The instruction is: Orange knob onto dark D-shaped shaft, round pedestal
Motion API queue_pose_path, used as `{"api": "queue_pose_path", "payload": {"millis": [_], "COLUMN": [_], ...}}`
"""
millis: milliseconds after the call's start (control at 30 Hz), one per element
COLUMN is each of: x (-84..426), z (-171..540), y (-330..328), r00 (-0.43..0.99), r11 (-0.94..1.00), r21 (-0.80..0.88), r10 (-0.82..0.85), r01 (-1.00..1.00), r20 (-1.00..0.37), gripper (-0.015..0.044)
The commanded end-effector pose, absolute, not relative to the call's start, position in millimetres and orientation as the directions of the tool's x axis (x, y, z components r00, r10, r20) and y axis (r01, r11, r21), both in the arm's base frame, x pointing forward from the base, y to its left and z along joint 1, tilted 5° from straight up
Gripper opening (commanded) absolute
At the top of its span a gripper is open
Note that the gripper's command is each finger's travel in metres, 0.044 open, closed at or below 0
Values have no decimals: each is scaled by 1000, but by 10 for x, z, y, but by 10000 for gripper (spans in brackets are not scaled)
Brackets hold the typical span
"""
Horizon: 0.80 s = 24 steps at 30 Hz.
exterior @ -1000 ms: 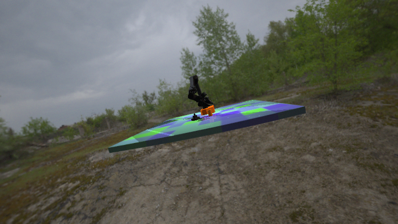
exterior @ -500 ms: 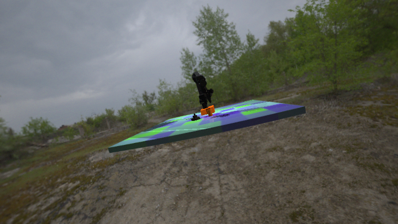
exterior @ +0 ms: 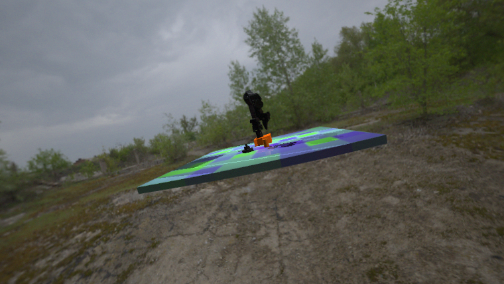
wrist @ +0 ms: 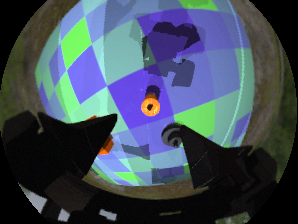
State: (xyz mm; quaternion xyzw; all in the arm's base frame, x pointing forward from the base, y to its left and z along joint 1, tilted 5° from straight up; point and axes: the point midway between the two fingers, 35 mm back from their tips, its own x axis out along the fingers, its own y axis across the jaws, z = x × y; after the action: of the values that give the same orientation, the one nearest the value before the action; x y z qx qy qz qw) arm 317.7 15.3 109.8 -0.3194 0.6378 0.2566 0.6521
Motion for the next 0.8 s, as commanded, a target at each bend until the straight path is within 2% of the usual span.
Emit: {"api": "queue_pose_path", "payload": {"millis": [0, 133, 267, 767], "x": [3176, 3177, 3177, 3177], "z": [1096, 1092, 1089, 1089], "y": [144, 144, 143, 143], "r00": [53, 53, 53, 53], "r11": [877, 992, 970, 966], "r21": [-95, -85, -65, -64], "r10": [-80, -80, -80, -80], "r01": [-471, -93, 234, 250], "r20": [-995, -995, -995, -995], "gripper": [440, 440, 440, 440]}}
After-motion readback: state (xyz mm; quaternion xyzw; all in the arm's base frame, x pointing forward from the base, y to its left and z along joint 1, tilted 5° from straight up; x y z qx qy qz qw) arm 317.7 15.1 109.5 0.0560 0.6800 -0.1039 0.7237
